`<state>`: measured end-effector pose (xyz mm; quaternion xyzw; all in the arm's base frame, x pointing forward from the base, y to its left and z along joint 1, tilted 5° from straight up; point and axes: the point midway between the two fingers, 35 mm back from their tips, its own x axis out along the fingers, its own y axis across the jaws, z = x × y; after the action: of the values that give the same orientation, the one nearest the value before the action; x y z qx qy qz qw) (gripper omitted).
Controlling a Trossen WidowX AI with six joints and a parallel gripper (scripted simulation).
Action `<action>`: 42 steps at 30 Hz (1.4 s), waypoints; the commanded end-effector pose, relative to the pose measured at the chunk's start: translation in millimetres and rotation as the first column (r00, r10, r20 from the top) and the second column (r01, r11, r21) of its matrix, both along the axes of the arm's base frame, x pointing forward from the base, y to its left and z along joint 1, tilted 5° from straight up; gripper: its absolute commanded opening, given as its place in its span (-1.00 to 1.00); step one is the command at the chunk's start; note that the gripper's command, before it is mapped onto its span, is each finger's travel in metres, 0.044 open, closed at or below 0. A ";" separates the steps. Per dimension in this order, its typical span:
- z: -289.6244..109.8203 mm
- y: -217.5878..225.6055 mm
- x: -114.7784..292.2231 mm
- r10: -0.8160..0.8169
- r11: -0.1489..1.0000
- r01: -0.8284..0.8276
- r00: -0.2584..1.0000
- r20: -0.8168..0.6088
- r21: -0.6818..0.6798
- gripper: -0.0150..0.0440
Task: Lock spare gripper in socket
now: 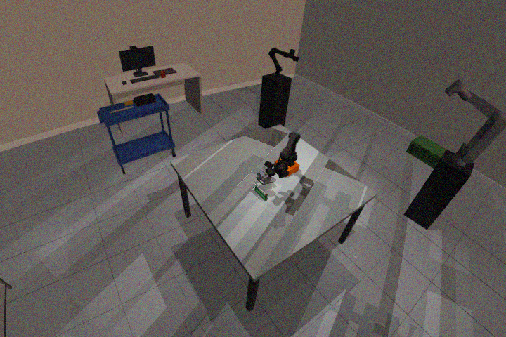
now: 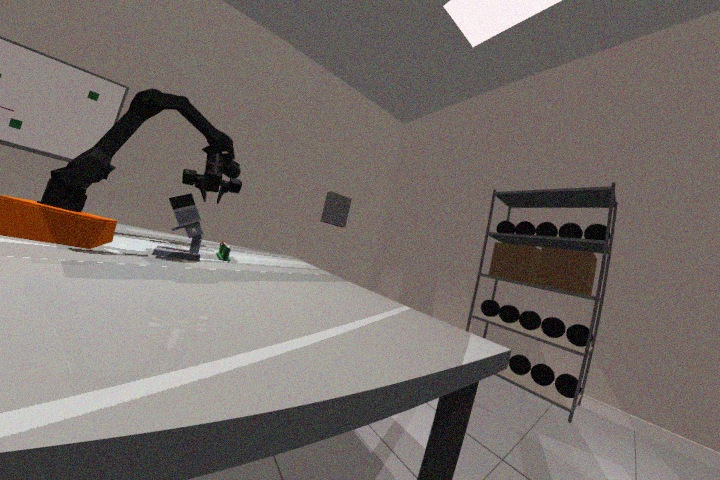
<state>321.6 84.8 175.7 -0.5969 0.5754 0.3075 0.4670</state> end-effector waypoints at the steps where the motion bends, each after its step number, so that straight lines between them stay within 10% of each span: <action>1: -14.5 -15.0 46.6 0.014 0.993 -0.007 0.998 -0.062 0.121 0.12; 42: -119.1 -28.1 90.9 0.037 0.978 -0.019 0.996 -0.085 0.210 0.12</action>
<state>413.1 55.9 62.6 -0.5401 0.5515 0.3953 0.4980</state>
